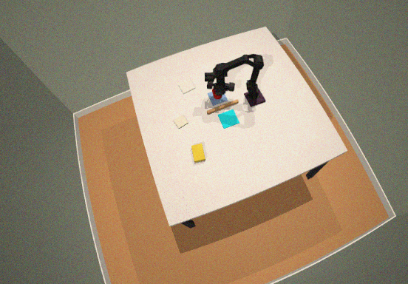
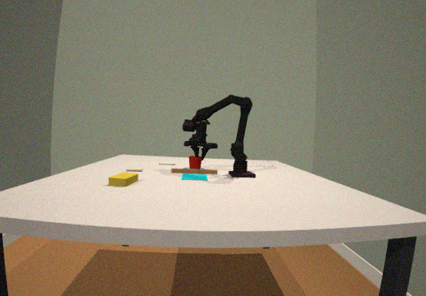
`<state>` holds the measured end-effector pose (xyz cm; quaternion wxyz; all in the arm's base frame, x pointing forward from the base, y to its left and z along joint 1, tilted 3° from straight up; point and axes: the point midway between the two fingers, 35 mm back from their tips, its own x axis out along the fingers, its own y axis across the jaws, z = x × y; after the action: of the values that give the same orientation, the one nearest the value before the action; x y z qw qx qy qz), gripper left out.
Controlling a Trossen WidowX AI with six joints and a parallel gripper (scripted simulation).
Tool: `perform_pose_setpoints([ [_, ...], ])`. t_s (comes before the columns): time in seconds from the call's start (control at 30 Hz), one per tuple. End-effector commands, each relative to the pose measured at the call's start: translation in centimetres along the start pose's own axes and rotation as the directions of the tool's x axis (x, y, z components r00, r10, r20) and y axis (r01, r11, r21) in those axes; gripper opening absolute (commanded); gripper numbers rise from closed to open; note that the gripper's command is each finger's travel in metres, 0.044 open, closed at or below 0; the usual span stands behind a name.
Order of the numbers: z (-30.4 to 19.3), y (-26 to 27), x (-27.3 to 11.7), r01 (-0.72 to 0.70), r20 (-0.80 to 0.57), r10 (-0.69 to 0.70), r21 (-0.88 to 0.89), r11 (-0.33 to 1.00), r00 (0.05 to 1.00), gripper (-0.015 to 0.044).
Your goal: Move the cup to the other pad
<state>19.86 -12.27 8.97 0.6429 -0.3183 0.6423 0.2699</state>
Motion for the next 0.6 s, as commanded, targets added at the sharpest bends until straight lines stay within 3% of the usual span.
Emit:
perform_pose_setpoints([
  [0.0,-0.1,0.2,0.7,-0.007,-0.006,0.007,-0.006,1.000,1.000,0.0148],
  [0.5,-0.2,0.4,2.4,-0.007,-0.006,0.007,-0.006,1.000,1.000,0.0148],
  [0.57,-0.1,0.2,2.2,-0.004,-0.001,0.004,0.000,1.000,1.000,0.0095],
])
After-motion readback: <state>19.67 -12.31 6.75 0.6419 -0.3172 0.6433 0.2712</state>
